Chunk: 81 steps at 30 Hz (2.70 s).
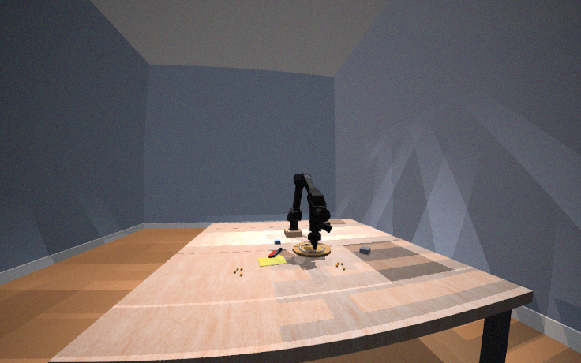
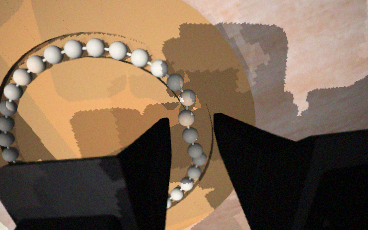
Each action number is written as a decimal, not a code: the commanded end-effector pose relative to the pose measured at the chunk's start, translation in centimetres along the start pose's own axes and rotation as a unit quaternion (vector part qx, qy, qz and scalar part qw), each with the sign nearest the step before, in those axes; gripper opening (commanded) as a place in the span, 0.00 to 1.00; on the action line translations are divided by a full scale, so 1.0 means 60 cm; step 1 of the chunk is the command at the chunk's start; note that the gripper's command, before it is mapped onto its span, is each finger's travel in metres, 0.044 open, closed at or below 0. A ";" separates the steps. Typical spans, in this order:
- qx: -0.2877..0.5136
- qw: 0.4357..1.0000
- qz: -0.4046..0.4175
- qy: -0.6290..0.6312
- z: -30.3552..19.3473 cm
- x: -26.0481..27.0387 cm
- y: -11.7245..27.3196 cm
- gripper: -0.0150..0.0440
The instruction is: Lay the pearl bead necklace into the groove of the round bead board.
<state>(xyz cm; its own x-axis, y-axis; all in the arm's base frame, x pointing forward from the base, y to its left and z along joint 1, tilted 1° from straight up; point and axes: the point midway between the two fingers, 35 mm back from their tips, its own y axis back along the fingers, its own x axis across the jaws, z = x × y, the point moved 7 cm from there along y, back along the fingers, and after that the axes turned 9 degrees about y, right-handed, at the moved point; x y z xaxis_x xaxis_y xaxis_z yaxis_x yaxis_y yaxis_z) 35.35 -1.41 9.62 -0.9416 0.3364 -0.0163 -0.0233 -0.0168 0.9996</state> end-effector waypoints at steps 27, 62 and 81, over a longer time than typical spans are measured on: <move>0.001 1.000 0.003 -0.001 -0.001 0.002 -0.018 0.25; 0.001 1.000 0.002 -0.005 -0.002 -0.011 -0.016 0.39; 0.001 1.000 0.004 -0.004 -0.002 -0.010 -0.008 1.00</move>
<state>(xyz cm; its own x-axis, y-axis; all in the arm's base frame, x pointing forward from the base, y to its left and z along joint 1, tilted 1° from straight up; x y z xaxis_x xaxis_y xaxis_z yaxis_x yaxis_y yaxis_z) 35.92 -1.73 9.02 -0.9379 0.3467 -0.0101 -0.0170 -0.0170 0.9997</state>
